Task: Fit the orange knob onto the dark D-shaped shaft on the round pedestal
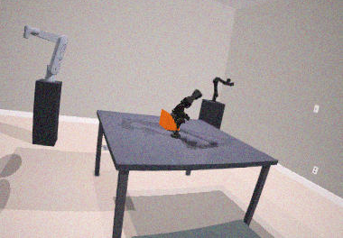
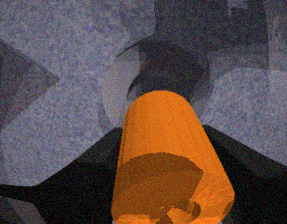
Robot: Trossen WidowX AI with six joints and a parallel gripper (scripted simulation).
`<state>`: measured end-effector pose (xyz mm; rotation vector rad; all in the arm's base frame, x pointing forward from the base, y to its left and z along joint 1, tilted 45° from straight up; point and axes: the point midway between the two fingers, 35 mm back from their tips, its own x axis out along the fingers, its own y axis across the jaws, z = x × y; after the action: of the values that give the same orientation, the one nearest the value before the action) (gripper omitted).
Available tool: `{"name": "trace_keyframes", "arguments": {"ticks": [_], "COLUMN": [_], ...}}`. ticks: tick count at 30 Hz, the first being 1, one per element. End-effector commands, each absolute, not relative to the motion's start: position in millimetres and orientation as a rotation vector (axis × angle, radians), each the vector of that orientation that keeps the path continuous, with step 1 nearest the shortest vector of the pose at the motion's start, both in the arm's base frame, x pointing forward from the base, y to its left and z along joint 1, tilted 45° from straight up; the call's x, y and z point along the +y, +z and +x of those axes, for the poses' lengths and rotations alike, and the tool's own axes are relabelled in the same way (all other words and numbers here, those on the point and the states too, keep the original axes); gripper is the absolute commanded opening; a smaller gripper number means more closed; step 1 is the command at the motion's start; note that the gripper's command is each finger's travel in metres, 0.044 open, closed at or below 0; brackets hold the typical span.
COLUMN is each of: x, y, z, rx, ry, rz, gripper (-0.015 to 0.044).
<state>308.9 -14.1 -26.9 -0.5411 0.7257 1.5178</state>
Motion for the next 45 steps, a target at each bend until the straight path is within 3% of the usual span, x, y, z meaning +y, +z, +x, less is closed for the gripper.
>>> {"name": "trace_keyframes", "arguments": {"ticks": [1, 45], "x": [-14.7, -11.5], "y": [-26.3, -29.5], "z": [310.4, 309.4], "rx": [0.66, 0.433], "ry": [1.555, 1.666], "rz": [-0.613, -0.831], "gripper": [0.0, 0.0]}}
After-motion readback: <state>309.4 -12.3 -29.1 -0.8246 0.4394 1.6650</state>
